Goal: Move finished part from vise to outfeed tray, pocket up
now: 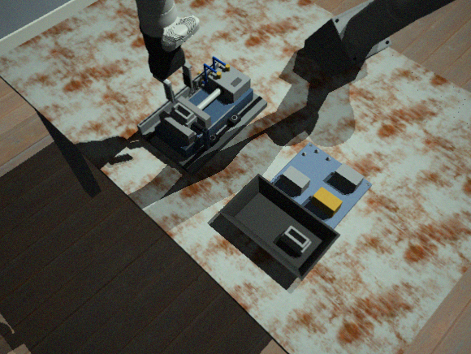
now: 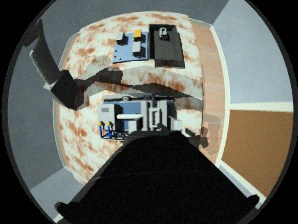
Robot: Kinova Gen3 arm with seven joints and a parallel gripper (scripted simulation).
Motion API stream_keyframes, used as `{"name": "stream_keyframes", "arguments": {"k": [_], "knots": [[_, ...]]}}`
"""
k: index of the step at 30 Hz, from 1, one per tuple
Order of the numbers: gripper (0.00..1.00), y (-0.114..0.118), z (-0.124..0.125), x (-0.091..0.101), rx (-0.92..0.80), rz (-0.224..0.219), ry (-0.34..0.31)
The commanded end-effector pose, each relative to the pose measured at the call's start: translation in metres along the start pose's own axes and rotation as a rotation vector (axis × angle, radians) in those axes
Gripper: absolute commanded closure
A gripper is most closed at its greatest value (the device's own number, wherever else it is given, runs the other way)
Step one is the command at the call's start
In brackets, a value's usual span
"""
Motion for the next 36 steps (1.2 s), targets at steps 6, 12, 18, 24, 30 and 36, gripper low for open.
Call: {"name": "stream_keyframes", "arguments": {"k": [6,12,18,24,30,36], "knots": [[0.0,0.0,0.0,-0.002,0.0,-0.001,-0.001],[0.0,0.0,0.0,-0.009,0.0,-0.001,-0.001],[0.0,0.0,0.0,-0.019,0.0,-0.001,-0.001],[0.0,0.0,0.0,-0.027,0.0,-0.001,-0.001],[0.0,0.0,0.0,-0.039,0.0,-0.001,-0.001],[0.0,0.001,0.0,-0.049,0.0,-0.001,-0.001]]}}
Point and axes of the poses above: the point where the finger pads meet when closed, its own x axis back along the fingers, its own y axis across the jaws, z = x × y, the point moved 1 cm from there along x, back along the fingers, and after that the axes turned 10 degrees about -x, right-handed, at the moved point
